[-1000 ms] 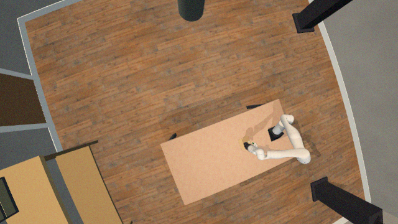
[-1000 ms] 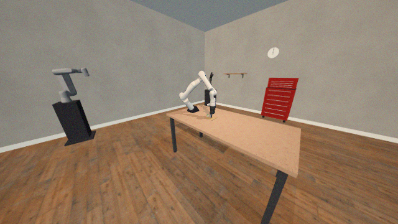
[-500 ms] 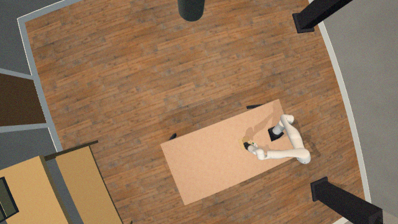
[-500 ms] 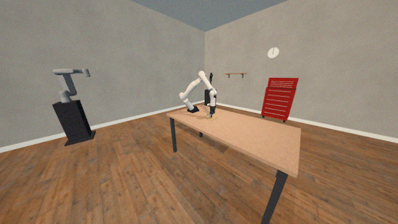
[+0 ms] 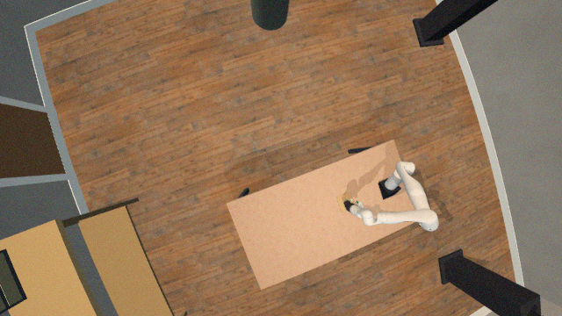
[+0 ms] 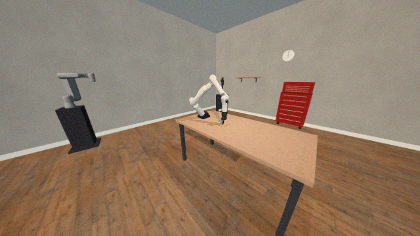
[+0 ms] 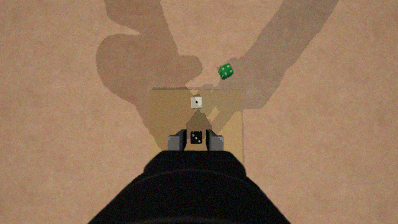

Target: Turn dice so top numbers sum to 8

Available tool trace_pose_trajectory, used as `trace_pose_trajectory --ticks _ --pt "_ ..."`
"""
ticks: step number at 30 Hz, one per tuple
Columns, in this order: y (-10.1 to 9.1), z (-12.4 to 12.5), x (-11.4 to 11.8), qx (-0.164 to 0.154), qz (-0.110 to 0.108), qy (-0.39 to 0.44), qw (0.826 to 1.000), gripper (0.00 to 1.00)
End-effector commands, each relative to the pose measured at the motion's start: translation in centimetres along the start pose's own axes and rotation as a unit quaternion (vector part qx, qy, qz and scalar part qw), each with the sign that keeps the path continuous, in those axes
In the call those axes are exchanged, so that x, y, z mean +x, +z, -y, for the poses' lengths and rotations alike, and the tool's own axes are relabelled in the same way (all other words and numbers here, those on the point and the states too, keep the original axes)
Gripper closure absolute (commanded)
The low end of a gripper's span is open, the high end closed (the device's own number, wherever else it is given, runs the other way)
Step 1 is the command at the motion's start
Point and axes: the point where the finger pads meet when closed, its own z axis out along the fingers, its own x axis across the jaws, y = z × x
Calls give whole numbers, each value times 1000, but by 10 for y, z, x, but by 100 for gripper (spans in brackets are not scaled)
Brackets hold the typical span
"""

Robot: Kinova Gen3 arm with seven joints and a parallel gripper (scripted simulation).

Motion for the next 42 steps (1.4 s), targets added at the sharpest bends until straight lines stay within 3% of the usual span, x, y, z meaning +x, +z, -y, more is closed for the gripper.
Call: trace_pose_trajectory --ticks 1,14,20,33,42 --pt "2 0 -2 -1 2 -3 1000 36" --pt "-3 0 -2 -1 2 -3 1000 36" --pt "-18 0 -2 -1 2 -3 1000 36" --pt "-80 0 -2 -1 2 -3 1000 36" --pt "-88 0 -2 -1 2 -3 1000 36"
